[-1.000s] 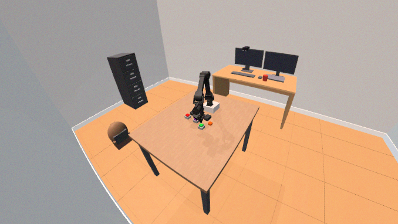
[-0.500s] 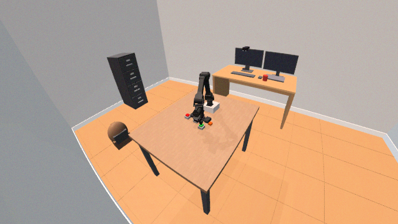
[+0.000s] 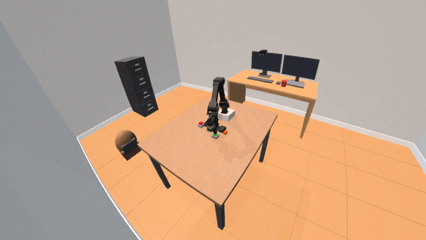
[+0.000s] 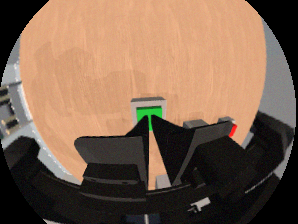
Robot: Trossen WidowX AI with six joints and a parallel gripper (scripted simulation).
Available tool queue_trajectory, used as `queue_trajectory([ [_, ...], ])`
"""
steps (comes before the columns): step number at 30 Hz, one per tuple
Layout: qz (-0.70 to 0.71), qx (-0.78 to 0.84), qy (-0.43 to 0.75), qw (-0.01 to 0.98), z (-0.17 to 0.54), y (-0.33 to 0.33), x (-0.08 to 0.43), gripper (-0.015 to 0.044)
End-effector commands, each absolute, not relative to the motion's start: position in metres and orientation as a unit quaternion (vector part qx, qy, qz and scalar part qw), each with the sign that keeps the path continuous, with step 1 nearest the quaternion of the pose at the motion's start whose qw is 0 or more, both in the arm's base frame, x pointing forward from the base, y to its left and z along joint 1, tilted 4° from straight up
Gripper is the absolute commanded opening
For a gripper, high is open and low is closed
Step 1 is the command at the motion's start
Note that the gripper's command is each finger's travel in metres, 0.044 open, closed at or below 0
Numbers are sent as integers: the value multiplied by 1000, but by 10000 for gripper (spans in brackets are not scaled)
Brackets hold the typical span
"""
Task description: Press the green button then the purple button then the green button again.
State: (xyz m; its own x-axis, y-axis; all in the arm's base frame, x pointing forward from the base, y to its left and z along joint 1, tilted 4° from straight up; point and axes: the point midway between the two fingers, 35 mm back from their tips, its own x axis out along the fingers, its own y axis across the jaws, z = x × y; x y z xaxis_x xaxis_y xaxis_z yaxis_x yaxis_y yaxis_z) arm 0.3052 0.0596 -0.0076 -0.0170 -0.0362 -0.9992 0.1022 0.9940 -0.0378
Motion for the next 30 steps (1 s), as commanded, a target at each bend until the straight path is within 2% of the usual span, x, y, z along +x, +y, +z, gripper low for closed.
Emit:
queue_trajectory([
  [1,-51,24,715,697,-10,59,302,20],
  [12,-51,24,715,697,-10,59,302,20],
  [15,-51,24,715,697,19,60,304,20],
  [20,-51,24,715,697,23,60,303,20],
  [22,-51,24,715,697,28,70,303,72],
  [30,-47,27,717,695,81,177,269,283],
])
